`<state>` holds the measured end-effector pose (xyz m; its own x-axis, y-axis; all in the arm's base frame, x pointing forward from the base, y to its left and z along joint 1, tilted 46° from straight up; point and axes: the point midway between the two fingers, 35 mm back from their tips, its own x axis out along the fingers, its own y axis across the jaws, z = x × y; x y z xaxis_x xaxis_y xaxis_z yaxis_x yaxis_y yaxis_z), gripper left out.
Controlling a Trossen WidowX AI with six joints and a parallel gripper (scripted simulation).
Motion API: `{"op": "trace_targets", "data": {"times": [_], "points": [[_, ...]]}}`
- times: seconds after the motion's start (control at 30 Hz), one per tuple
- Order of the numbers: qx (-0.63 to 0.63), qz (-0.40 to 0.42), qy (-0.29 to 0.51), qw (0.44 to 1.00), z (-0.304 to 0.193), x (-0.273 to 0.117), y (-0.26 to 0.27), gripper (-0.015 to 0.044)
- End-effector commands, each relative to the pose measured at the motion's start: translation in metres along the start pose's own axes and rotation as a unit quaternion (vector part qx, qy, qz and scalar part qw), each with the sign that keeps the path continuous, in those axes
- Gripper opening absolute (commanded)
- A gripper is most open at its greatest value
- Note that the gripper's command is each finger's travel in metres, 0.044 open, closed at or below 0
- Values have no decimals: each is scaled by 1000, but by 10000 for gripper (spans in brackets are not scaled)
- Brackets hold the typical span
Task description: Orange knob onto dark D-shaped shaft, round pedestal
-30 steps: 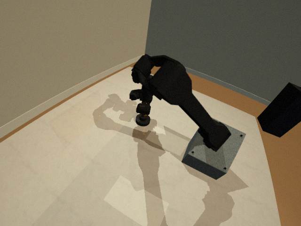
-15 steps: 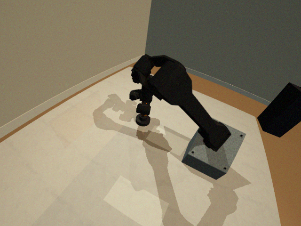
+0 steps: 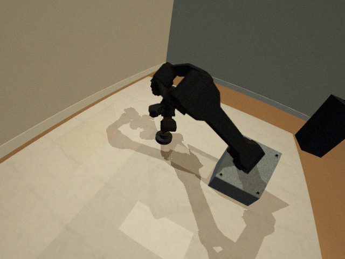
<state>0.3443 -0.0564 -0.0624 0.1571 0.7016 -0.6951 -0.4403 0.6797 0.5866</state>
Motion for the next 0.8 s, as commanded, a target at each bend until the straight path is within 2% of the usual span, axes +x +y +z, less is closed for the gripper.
{"op": "trace_targets", "data": {"times": [0.0,0.43,0.63,0.77], "points": [[-5,0,-2,1000,1,1,-1,0],[-9,-1,-2,1000,3,-3,0,0],[-104,-1,-2,995,2,-3,0,0],[-109,-1,-2,994,0,-2,-1,0]]}}
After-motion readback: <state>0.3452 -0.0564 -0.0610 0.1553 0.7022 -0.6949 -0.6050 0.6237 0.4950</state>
